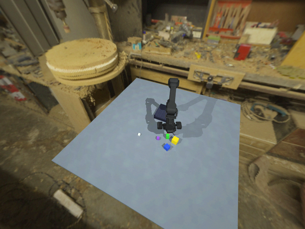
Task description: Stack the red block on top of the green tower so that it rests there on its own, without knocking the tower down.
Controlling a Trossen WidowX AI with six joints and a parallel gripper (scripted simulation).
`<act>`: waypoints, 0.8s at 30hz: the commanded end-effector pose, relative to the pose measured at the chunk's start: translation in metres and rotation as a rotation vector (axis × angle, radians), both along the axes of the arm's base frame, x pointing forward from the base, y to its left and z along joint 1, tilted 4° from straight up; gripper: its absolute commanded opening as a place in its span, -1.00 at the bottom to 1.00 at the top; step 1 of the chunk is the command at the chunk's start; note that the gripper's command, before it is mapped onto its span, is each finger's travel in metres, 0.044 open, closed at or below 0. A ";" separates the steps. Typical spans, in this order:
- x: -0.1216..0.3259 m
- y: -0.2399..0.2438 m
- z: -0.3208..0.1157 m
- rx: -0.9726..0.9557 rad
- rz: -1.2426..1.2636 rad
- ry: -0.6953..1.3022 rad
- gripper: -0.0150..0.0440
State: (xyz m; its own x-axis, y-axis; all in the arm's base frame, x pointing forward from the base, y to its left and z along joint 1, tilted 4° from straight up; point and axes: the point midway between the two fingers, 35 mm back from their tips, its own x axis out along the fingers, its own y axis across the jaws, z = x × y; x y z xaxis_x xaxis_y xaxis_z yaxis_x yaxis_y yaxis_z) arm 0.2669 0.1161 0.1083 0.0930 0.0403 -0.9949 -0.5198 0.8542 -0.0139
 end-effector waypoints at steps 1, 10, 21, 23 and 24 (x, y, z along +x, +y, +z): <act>0.002 0.000 -0.006 -0.002 -0.007 -0.006 -0.49; 0.005 0.000 -0.035 -0.002 -0.007 -0.006 -0.49; 0.005 0.000 -0.035 -0.002 -0.007 -0.006 -0.49; 0.005 0.000 -0.035 -0.002 -0.007 -0.006 -0.49; 0.005 0.000 -0.035 -0.002 -0.007 -0.006 -0.49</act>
